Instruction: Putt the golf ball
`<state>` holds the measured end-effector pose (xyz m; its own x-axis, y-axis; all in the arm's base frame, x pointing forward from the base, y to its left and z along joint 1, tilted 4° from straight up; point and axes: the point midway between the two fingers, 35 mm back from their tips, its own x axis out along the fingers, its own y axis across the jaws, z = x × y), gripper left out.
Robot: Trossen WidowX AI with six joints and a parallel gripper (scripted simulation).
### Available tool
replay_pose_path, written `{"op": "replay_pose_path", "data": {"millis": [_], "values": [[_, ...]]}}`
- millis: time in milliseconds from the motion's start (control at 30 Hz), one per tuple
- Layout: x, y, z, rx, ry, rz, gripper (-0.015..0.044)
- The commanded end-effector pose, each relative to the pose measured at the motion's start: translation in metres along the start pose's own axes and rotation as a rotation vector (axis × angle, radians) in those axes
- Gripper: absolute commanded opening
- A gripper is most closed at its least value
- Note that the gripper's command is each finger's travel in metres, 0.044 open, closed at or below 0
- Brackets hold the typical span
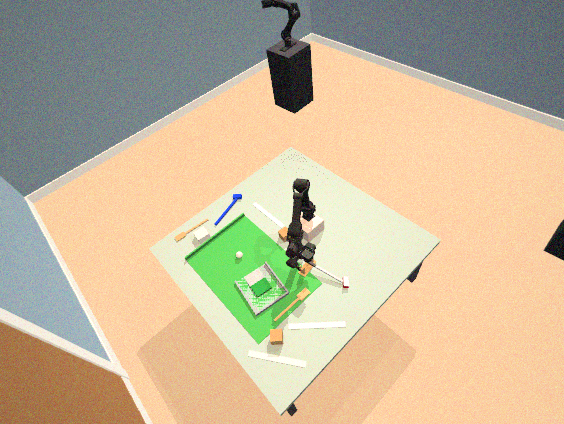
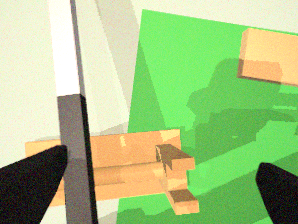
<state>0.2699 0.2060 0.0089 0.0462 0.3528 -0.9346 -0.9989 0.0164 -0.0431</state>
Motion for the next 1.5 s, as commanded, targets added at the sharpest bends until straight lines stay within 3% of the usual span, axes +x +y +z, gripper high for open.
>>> {"op": "replay_pose_path", "data": {"millis": [0, 233, 1467], "values": [[0.008, 0.015, 0.017, -0.087, -0.097, 0.052, 0.044], [0.023, 0.051, 0.022, -0.164, -0.149, 0.166, 0.044], [0.089, 0.063, 0.031, -0.164, -0.152, 0.167, 0.044]]}}
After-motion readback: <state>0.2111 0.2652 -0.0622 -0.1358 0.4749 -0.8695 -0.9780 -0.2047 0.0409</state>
